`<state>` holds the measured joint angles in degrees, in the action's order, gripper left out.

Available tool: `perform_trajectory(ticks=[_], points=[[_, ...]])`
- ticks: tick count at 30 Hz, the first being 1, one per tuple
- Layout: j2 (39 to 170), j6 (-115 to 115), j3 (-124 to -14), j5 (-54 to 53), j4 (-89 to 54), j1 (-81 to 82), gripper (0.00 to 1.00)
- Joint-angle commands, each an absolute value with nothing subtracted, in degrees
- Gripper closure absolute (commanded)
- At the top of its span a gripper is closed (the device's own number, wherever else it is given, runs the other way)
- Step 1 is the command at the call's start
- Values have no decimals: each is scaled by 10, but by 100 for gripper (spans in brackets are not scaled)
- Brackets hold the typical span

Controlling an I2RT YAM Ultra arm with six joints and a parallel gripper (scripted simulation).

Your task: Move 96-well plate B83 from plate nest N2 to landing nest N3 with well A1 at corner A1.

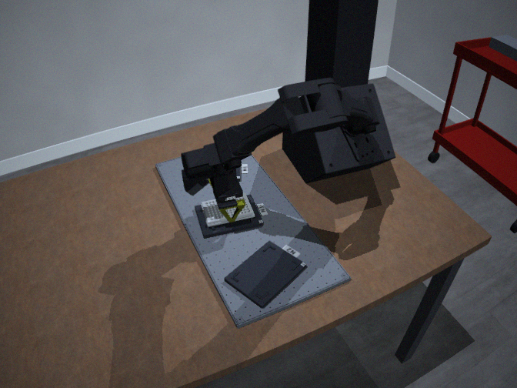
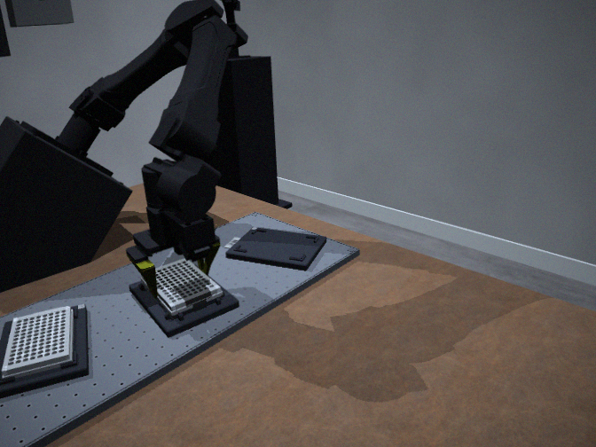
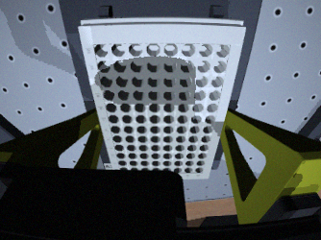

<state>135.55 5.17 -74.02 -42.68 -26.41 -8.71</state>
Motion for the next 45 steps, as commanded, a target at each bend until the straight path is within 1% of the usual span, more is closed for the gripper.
perform_trajectory(ticks=[1, 45], points=[[1350, 53, -740, -426, -260, -91, 100], [1355, 62, -734, -426, -244, -85, 100]])
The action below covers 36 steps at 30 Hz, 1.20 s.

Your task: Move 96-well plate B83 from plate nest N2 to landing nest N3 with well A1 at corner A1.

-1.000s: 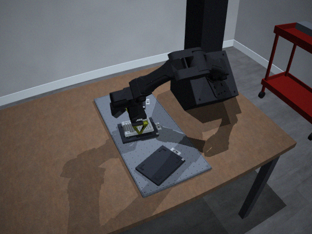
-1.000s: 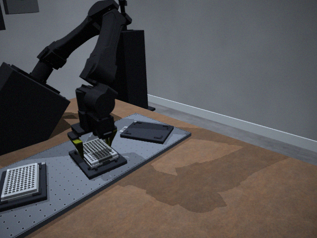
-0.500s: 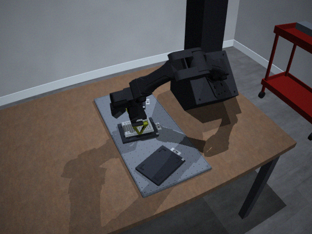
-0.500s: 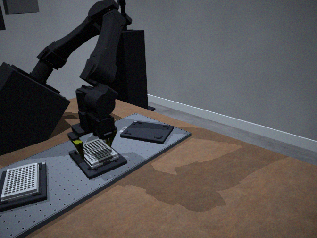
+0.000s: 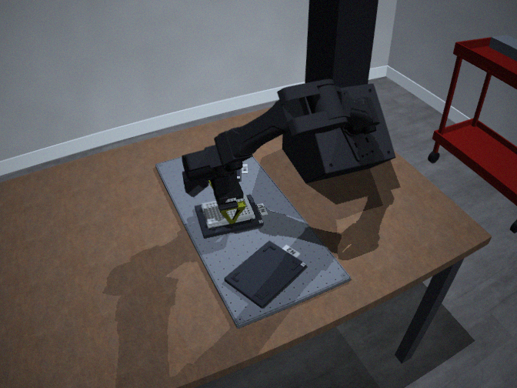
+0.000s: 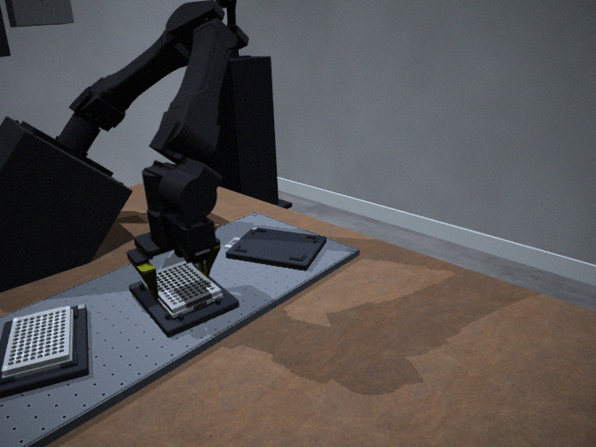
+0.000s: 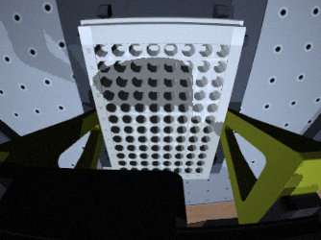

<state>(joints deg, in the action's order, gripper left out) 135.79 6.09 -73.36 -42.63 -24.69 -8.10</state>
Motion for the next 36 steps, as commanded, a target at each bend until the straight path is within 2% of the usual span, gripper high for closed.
perform_trajectory(ticks=[1, 20, 21, 36], points=[[1356, 62, -734, -426, -244, -84, 100], [1359, 66, -733, -426, -237, -82, 100], [1359, 66, -733, -426, -237, -82, 0], [1359, 66, -733, -426, -237, -82, 0]])
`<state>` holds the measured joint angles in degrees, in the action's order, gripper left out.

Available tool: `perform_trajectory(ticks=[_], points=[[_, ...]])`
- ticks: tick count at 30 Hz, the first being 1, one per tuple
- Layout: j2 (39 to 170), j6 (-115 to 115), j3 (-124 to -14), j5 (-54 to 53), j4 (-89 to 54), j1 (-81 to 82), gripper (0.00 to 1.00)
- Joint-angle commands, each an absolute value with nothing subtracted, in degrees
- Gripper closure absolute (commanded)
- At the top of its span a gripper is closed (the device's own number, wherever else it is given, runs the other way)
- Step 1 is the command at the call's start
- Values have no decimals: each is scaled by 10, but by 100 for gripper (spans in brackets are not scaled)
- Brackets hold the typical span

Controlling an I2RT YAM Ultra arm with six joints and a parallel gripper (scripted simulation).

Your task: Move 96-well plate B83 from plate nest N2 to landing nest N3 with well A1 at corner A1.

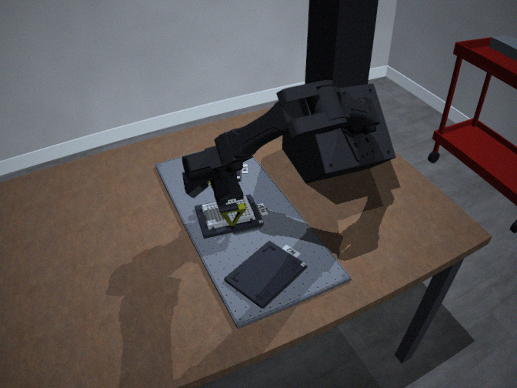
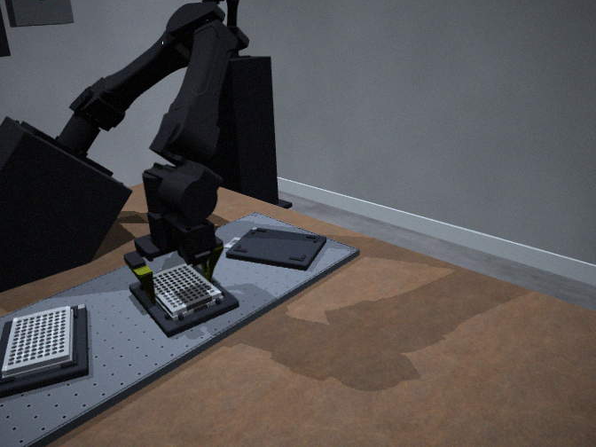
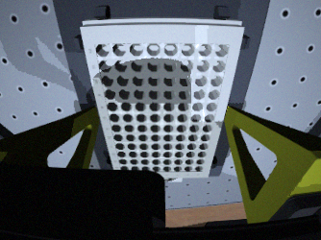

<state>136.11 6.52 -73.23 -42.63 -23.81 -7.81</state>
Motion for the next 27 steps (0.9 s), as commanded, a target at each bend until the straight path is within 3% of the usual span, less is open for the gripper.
perform_trajectory(ticks=[1, 27], points=[[1359, 66, -733, -426, -237, -82, 0], [1325, 21, -743, -427, -310, -114, 0]])
